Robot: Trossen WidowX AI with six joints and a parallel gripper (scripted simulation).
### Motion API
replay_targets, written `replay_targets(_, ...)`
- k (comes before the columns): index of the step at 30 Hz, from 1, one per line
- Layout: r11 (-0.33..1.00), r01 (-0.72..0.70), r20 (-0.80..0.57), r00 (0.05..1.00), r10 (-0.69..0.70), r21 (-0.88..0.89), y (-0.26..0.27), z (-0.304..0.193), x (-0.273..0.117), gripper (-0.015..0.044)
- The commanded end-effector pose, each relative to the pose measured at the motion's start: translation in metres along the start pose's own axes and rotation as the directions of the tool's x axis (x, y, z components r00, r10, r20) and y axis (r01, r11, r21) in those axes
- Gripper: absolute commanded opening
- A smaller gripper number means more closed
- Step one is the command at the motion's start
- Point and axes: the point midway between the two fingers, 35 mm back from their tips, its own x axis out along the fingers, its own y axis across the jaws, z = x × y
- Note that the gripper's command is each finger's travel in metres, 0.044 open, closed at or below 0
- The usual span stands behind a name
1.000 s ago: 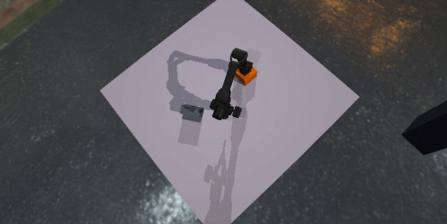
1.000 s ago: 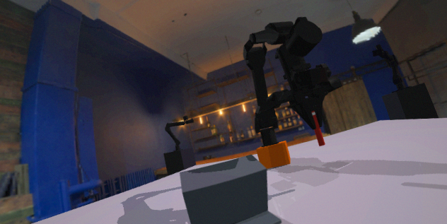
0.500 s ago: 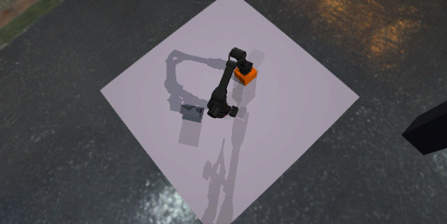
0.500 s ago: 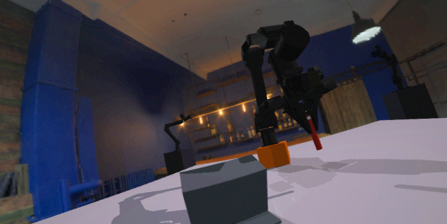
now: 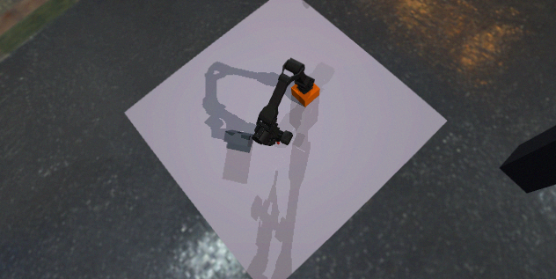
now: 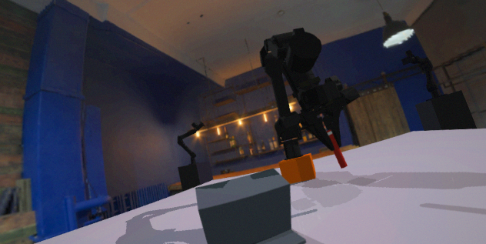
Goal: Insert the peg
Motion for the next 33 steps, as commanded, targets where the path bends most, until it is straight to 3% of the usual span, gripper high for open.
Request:
replay_targets(1,1.000,-0.018,0.001,1.000,0.018,0.005,-0.003,-0.002,0.003,0.0000)
replay_targets(33,0.990,-0.128,0.098,0.988,0.122,0.055,-0.041,-0.003,0.007,0.0000)
